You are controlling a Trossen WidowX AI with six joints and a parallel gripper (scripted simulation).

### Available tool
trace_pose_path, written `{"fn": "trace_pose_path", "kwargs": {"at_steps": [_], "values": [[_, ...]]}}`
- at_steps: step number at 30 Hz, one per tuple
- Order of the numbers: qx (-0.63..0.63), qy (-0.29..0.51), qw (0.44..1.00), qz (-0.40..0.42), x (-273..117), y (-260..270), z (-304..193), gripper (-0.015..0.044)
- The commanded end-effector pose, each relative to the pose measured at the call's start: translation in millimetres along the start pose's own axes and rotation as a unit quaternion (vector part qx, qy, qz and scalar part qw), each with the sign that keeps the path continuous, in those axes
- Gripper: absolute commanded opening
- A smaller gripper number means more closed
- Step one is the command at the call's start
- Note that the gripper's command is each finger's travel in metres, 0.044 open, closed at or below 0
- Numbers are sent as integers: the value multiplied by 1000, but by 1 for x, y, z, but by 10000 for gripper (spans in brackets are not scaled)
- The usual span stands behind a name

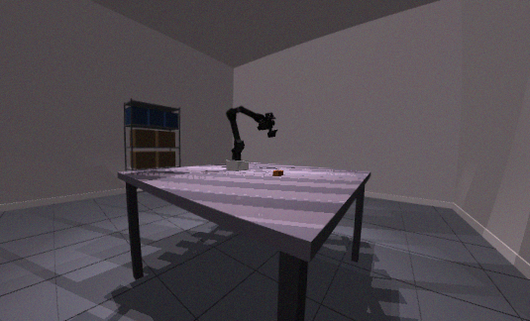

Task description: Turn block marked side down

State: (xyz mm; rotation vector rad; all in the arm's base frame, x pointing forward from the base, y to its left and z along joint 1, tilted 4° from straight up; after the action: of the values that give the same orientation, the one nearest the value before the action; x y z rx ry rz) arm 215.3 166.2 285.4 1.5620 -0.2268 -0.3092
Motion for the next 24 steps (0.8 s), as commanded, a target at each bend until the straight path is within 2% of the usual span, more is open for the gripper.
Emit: {"fn": "trace_pose_path", "kwargs": {"at_steps": [1, 4, 7, 13, 24], "values": [[-5, -1, 1000, -2, 1, -1, 0, 426], [-77, -8, 996, -41, 15, -12, -4, 440], [-214, -9, 969, -123, 43, -36, -8, 440], [-464, 44, 840, -276, 97, -79, -3, 440], [-609, 170, 671, -388, 143, -120, 16, 440]]}}
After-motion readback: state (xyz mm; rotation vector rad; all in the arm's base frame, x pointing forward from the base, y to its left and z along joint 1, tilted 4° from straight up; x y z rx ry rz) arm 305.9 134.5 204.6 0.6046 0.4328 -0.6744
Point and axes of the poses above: the point midway between the two fingers, 35 mm back from their tips, its own x axis out along the fingers, its own y axis across the jaws, z = x × y, the point moved 1 cm from there along -x, back along the fingers, and after that the axes turned 14 degrees about -x, right-handed, at the moved point
